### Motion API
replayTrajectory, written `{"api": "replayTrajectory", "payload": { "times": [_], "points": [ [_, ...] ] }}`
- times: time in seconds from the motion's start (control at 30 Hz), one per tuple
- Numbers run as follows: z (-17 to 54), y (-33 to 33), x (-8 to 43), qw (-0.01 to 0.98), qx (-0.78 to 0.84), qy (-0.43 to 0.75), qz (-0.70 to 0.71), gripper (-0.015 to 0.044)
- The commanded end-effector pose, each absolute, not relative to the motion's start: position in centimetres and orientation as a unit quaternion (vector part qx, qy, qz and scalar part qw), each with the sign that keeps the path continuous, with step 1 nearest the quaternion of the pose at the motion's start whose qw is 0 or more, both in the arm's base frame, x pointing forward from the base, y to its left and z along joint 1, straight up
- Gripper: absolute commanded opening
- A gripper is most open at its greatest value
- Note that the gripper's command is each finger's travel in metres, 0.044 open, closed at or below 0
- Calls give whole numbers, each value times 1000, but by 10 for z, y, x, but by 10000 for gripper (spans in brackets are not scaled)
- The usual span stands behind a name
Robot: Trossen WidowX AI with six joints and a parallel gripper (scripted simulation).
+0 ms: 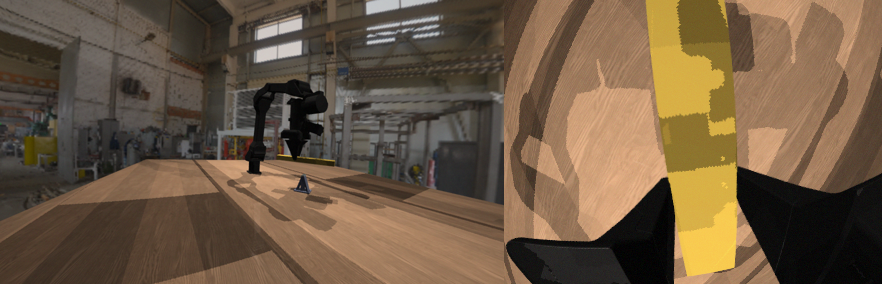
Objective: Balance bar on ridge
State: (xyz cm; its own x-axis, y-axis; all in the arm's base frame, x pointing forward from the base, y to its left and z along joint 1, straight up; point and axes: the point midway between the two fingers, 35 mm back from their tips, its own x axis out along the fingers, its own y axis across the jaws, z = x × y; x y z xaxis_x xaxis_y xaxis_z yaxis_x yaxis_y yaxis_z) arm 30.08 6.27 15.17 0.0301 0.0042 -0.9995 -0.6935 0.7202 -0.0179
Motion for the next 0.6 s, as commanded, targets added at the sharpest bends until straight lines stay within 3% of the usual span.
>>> {"api": "replayTrajectory", "payload": {
  "times": [0.0,0.57],
  "points": [
    [146,65,302,667,-266,645,262,0],
    [118,64,302,666,-267,645,263,0]
  ]
}}
